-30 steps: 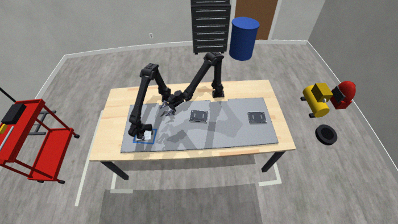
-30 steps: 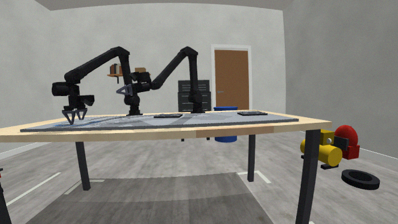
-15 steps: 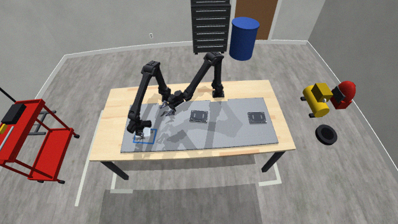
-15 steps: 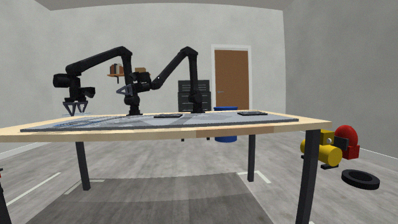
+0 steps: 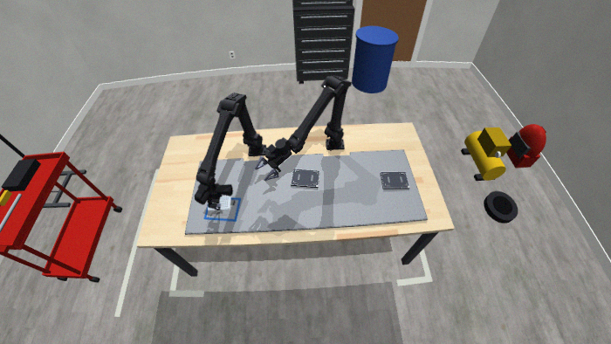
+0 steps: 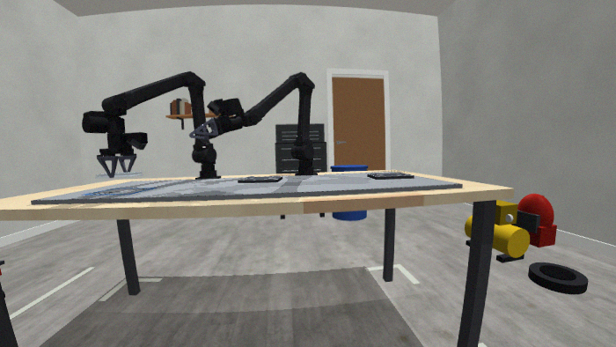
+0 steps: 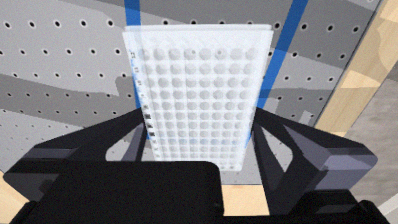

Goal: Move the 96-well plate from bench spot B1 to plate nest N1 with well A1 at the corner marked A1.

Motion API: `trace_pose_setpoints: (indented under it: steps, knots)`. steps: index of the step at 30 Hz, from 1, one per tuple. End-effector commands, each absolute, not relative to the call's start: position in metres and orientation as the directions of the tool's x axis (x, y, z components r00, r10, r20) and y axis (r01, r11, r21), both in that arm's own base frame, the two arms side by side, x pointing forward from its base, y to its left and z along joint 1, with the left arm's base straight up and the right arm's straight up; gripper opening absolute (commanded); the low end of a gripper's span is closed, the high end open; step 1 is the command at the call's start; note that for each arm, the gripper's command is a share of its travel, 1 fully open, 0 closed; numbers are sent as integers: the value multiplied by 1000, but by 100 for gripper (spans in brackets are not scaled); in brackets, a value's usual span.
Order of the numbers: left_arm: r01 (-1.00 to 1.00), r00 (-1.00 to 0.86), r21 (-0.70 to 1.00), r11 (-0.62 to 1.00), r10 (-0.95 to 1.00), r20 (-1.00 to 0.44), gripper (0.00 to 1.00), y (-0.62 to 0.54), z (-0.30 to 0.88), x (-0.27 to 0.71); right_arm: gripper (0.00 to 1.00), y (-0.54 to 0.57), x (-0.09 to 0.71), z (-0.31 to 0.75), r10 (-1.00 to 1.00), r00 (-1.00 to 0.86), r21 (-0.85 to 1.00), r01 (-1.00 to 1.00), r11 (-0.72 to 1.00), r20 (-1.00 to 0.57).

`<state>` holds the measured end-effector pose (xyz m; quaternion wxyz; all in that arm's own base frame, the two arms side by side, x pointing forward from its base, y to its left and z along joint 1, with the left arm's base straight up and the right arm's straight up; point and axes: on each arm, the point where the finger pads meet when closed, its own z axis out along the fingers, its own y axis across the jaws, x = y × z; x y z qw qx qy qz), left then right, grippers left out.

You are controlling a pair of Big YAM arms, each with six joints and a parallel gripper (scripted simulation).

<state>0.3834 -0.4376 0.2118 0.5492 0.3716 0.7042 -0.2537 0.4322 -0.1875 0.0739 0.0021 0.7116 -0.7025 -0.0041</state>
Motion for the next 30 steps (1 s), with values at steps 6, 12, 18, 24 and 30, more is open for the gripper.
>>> trace_pose_setpoints:
  steps: [6, 12, 18, 24, 30]
  knots:
    - [797, -120, 172, 579, 431, -894, 100, -322, 262, 401, 81, -71, 400, 85, -996, -91, -25, -996, 90, 1]
    - [805, -148, 184, 564, 490, -859, 100, -274, 272, 390, 81, -32, 386, 84, -994, -112, -24, -993, 112, -3]
    - [814, -190, 170, 555, 531, -826, 100, -220, 283, 364, 81, 33, 362, 83, -990, -144, -21, -989, 144, -8]
    - [820, -230, 145, 554, 550, -803, 100, -182, 289, 334, 81, 81, 345, 83, -987, -158, -15, -987, 158, -13]
    - [828, -274, 106, 550, 563, -780, 100, -143, 295, 288, 81, 140, 332, 85, -982, -191, -22, -981, 191, -18]
